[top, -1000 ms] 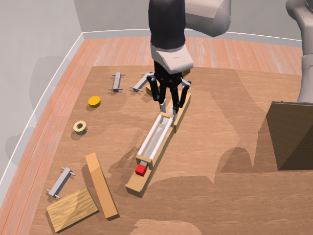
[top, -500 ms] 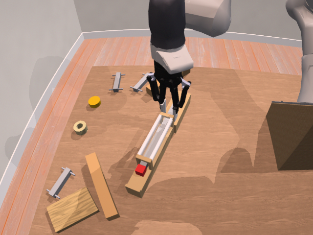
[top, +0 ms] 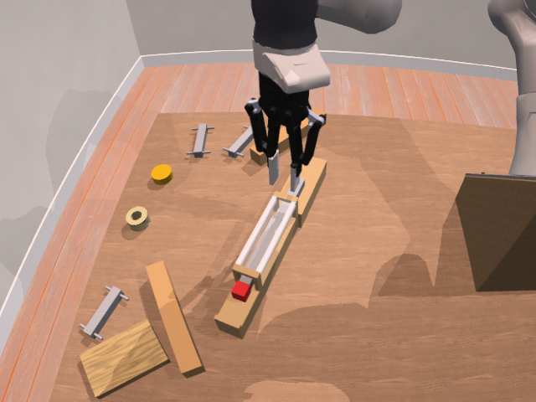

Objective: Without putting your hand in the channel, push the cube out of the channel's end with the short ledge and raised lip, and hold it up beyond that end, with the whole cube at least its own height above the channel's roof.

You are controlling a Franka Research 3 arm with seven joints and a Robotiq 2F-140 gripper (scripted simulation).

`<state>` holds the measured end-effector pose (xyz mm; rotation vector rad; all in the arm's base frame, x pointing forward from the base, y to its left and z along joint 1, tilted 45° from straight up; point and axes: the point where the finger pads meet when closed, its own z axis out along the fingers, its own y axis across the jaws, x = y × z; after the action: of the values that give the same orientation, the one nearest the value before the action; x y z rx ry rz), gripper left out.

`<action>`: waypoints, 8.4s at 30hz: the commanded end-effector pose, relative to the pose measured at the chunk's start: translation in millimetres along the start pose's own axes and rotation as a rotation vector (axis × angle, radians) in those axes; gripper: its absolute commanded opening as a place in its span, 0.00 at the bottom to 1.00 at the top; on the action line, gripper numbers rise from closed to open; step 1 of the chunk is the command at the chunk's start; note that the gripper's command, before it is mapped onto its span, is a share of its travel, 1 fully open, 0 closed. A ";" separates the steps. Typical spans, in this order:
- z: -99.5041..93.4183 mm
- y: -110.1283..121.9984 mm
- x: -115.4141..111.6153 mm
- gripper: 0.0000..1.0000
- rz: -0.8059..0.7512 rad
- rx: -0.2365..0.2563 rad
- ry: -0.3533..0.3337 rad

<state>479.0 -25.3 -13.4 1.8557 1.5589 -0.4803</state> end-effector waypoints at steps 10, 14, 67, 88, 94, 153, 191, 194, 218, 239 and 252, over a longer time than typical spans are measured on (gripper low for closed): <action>-10.9 -5.5 -7.7 0.23 -0.019 0.019 -0.023; -10.9 -5.5 -7.7 0.23 -0.019 0.019 -0.023; 41.2 -7.9 -86.6 0.00 -0.019 0.019 -0.023; 57.3 -8.4 -81.0 0.00 -0.019 0.019 -0.023; 57.5 -8.5 -75.0 0.00 -0.019 0.019 -0.023; -12.0 -7.7 -51.4 0.00 -0.019 0.019 -0.023; -5.4 -10.6 231.9 0.25 -0.019 0.019 -0.023; -5.4 -10.6 231.9 0.25 -0.019 0.019 -0.023; -5.4 -10.6 231.9 0.25 -0.019 0.019 -0.023; 40.3 -10.8 231.6 0.25 -0.020 0.019 -0.023; 62.0 -11.2 231.1 0.25 -0.020 0.019 -0.023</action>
<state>524.4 102.4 -207.4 1.8394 1.5648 -0.5389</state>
